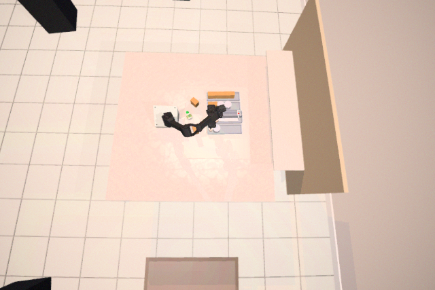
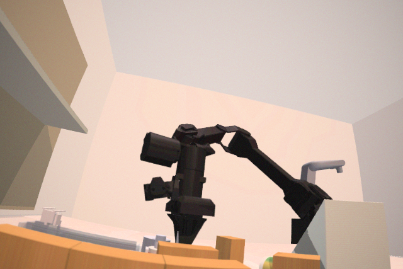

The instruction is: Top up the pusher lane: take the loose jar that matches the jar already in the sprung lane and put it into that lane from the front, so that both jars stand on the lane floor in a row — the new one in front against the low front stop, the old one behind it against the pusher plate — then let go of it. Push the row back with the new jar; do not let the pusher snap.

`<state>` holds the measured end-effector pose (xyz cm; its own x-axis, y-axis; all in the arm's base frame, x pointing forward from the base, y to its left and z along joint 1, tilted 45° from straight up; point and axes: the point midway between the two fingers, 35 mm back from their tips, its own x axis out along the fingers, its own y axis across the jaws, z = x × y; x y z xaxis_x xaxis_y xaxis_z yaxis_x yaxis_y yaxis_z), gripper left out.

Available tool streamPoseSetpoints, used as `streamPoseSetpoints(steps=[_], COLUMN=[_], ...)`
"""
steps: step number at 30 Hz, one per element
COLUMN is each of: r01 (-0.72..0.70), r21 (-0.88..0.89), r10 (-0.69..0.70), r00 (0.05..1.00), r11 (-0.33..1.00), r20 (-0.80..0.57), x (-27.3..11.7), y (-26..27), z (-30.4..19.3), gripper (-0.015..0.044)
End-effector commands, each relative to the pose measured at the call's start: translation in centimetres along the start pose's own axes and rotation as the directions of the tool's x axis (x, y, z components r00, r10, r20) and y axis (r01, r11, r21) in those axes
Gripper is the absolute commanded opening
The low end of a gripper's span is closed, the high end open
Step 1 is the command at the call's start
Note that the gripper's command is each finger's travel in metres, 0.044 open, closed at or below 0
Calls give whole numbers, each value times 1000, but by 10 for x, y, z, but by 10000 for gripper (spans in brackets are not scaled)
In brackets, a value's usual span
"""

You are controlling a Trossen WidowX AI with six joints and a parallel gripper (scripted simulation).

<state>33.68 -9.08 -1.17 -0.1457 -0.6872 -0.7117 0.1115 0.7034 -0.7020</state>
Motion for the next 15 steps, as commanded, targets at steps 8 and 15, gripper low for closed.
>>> streamPoseSetpoints(steps=[8, 15], r01=[9, 9], r21=[12, 12], r10=[-9, -9], r00=[1000, 1000], r11=[1000, 1000], r20=[12, 12], x=[6, 8], y=[-2, -2], z=[3, 2], gripper=[0, 0])
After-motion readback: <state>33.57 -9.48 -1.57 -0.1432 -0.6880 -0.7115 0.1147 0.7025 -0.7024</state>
